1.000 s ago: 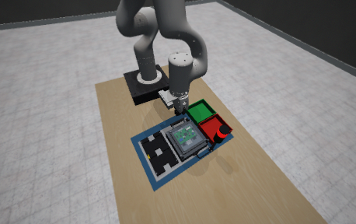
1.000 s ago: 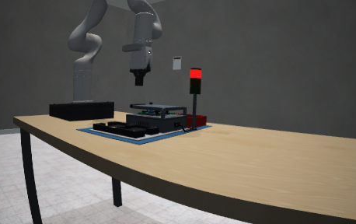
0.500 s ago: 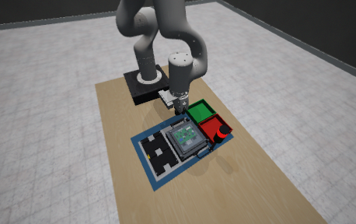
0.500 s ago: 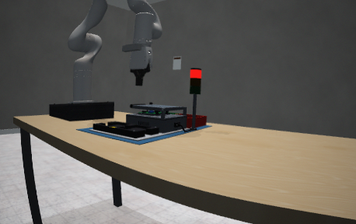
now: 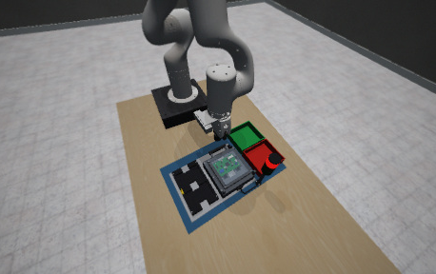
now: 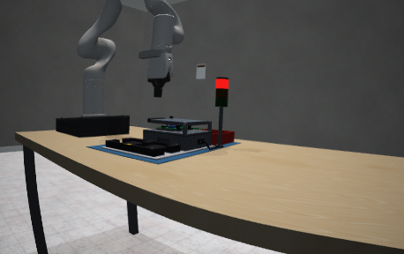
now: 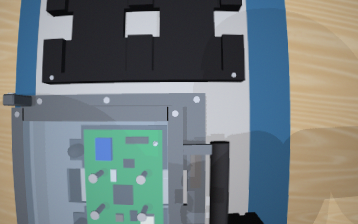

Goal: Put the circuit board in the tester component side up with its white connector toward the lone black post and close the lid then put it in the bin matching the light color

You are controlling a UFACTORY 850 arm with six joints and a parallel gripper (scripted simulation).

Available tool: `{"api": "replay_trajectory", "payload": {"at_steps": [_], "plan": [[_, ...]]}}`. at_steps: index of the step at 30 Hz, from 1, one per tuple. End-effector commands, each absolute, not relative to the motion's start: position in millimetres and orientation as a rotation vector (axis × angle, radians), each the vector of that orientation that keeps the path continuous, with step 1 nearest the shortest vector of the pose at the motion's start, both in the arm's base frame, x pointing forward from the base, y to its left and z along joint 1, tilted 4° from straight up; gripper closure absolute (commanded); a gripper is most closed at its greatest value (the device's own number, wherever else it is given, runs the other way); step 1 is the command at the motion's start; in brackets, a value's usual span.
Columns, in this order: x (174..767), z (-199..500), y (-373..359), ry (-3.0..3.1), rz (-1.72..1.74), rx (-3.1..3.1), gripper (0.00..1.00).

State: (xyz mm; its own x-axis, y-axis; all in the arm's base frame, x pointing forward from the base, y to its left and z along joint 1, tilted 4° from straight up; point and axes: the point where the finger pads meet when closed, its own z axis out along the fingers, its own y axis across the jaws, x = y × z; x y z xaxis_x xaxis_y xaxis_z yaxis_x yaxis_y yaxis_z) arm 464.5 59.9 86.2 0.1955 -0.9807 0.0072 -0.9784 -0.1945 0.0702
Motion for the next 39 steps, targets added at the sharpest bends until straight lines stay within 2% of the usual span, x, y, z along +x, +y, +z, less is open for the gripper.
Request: {"api": "replay_trajectory", "payload": {"at_steps": [1, 39], "plan": [[465, 87, 60, -1.956, -0.058, 2.384, 1.00], [466, 99, 60, -2.004, -0.056, 2.342, 1.00]]}}
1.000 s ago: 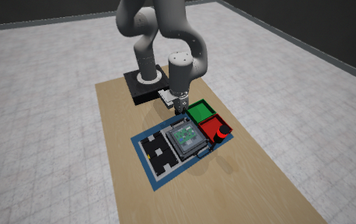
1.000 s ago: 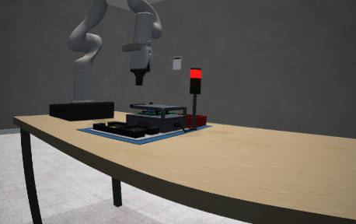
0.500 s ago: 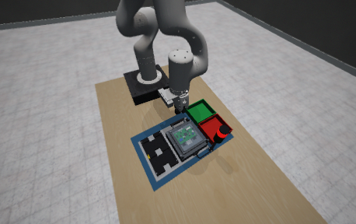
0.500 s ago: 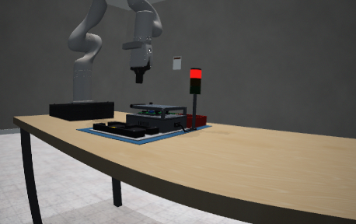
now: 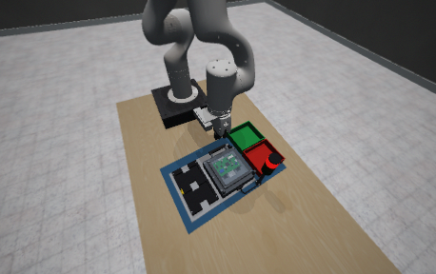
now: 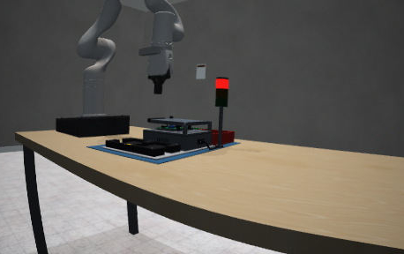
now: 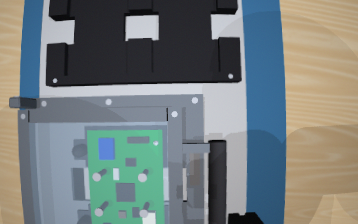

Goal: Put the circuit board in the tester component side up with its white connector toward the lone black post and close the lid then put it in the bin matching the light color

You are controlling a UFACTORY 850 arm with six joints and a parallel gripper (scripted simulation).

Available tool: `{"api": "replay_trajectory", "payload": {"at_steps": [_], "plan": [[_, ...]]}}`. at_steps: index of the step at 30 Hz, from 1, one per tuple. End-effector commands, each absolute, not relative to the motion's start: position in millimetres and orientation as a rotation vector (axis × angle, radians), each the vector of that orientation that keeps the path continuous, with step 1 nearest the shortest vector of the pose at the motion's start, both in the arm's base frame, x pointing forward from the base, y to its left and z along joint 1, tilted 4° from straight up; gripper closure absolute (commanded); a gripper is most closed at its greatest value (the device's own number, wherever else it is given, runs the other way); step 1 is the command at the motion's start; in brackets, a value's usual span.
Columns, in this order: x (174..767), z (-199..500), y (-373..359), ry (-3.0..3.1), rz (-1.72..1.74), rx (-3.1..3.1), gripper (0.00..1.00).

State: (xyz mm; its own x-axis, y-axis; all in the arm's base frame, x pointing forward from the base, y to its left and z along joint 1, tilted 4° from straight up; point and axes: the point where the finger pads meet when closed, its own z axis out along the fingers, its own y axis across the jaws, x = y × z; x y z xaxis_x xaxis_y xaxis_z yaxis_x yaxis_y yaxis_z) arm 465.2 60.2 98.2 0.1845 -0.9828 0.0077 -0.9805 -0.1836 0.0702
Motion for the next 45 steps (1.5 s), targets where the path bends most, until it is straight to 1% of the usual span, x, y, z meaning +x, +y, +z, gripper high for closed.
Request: {"api": "replay_trajectory", "payload": {"at_steps": [1, 10, 25, 45], "plan": [[466.1, 98.9, 60.3, -2.018, -0.056, 2.330, 1.00], [466.1, 98.9, 60.3, -2.177, -0.049, 2.180, 1.00], [466.1, 98.9, 60.3, -2.568, -0.029, 1.692, 1.00], [466.1, 98.9, 60.3, -2.877, -0.006, 1.079, 1.00]]}}
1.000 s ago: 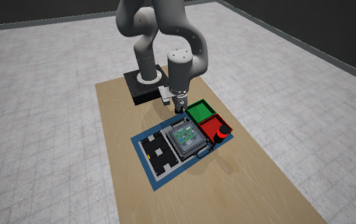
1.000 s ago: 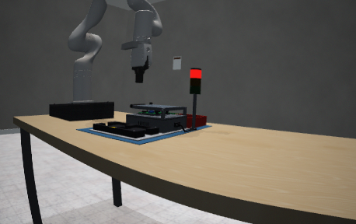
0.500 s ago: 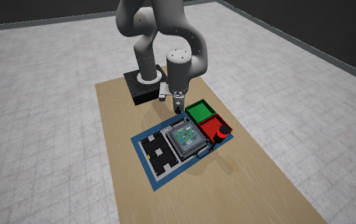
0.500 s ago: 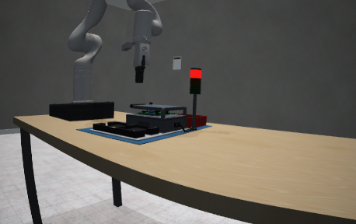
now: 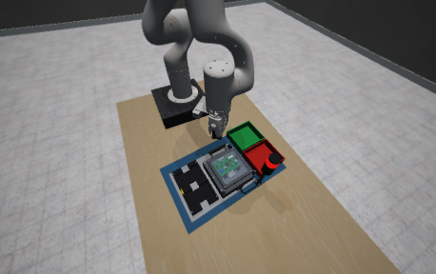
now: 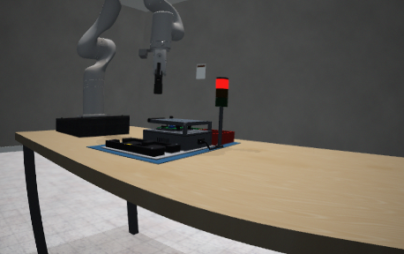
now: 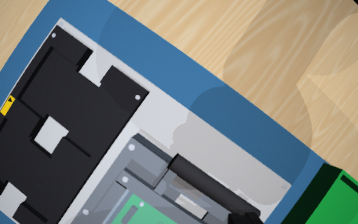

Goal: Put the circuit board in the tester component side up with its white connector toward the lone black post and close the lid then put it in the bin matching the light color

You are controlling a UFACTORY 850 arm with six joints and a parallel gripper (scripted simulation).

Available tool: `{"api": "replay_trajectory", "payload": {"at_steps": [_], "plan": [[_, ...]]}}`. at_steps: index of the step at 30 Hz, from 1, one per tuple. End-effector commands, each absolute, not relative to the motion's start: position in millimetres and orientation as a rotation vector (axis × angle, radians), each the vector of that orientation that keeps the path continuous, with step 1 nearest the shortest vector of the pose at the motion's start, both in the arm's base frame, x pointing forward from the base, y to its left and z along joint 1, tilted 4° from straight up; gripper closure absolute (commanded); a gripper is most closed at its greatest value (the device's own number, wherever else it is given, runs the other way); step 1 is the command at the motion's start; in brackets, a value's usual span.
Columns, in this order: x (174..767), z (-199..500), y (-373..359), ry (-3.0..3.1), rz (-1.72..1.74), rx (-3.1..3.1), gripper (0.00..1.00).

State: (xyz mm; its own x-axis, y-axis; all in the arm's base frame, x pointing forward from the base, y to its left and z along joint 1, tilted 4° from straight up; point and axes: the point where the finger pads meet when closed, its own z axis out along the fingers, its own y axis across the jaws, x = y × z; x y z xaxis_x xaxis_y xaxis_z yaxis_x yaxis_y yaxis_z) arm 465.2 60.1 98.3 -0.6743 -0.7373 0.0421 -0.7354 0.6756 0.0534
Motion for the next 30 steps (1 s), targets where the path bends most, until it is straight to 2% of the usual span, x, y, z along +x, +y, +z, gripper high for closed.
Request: {"api": "replay_trajectory", "payload": {"at_steps": [1, 14, 30], "plan": [[466.1, 98.9, 60.3, -2.898, -0.004, 1.021, 1.00], [466.1, 98.9, 60.3, -3.025, 0.013, 0.543, 1.00], [466.1, 98.9, 60.3, -3.059, 0.021, 0.303, 1.00]]}}
